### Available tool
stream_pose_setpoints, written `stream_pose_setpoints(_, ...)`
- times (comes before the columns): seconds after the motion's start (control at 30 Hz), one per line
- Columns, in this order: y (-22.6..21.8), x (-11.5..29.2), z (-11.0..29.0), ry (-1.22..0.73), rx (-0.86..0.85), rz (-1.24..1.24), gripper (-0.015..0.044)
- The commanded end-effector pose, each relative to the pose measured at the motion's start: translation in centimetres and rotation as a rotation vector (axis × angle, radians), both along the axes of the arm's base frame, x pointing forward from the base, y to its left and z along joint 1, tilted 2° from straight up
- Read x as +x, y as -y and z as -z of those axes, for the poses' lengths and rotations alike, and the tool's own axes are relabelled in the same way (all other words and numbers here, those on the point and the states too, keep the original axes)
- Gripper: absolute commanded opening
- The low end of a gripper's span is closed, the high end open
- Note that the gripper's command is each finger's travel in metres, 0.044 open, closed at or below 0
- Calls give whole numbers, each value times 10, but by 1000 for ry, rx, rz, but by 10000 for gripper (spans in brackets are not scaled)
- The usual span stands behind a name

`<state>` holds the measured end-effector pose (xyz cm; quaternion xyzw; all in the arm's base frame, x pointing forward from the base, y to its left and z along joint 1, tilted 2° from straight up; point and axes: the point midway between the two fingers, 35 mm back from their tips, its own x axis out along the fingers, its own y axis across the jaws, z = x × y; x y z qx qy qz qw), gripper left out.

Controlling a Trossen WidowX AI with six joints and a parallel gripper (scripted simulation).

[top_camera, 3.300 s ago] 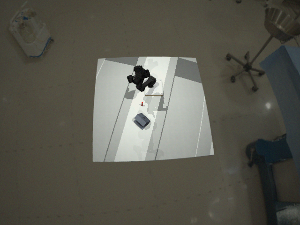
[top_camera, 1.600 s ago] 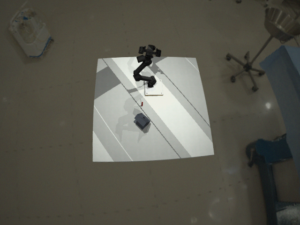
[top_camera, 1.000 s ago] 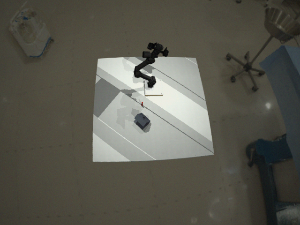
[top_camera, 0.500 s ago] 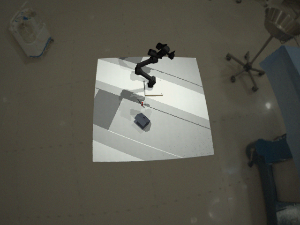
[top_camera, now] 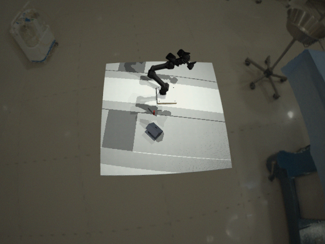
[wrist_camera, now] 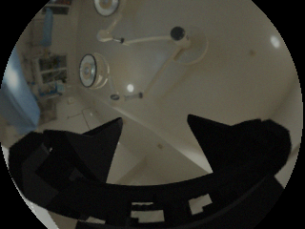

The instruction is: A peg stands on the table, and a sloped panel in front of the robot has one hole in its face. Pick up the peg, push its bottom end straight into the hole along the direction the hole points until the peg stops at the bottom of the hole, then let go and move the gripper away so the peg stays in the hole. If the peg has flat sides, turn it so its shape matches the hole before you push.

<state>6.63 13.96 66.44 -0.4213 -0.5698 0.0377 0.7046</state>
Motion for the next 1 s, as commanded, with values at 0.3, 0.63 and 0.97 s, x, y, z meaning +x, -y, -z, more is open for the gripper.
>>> stream_pose_setpoints(0.3,-46,42,36,-58,-180,118,440)
stream_pose_setpoints(0.63,-65,82,68,-153,-299,198,440)
stream_pose_setpoints(0.97,-77,127,106,-275,-416,275,440)
